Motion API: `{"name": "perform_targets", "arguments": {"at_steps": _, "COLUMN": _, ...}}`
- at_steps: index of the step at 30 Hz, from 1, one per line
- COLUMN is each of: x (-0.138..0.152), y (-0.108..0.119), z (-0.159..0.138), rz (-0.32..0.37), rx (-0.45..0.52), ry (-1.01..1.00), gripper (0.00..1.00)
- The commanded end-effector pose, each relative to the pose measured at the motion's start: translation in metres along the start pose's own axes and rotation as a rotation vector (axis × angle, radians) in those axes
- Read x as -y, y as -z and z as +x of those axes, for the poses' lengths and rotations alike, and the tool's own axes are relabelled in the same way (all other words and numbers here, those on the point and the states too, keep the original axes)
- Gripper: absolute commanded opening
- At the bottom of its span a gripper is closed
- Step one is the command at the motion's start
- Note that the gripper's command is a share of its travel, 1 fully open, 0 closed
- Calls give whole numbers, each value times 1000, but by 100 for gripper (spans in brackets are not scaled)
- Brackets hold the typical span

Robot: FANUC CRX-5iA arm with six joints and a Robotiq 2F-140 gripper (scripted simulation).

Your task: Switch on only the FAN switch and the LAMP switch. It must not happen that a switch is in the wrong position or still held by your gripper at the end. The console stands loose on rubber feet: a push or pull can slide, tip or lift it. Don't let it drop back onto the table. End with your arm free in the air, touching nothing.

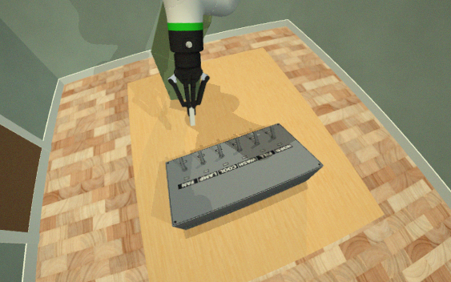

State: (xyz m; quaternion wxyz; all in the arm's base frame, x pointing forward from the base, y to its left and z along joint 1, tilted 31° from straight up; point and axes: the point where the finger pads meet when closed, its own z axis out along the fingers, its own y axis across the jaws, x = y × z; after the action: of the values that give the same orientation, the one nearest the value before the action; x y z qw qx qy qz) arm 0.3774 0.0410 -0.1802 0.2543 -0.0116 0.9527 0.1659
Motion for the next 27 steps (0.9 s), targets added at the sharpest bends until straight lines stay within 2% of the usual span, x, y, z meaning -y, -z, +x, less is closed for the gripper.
{"name": "perform_targets", "arguments": {"at_steps": 1, "x": 13, "y": -1, "z": -8, "rz": -207, "rx": 16, "ry": 1, "gripper": 0}}
{"name": "perform_targets", "arguments": {"at_steps": 27, "x": 12, "y": -6, "z": -8, "rz": -208, "rx": 15, "ry": 1, "gripper": 0}}
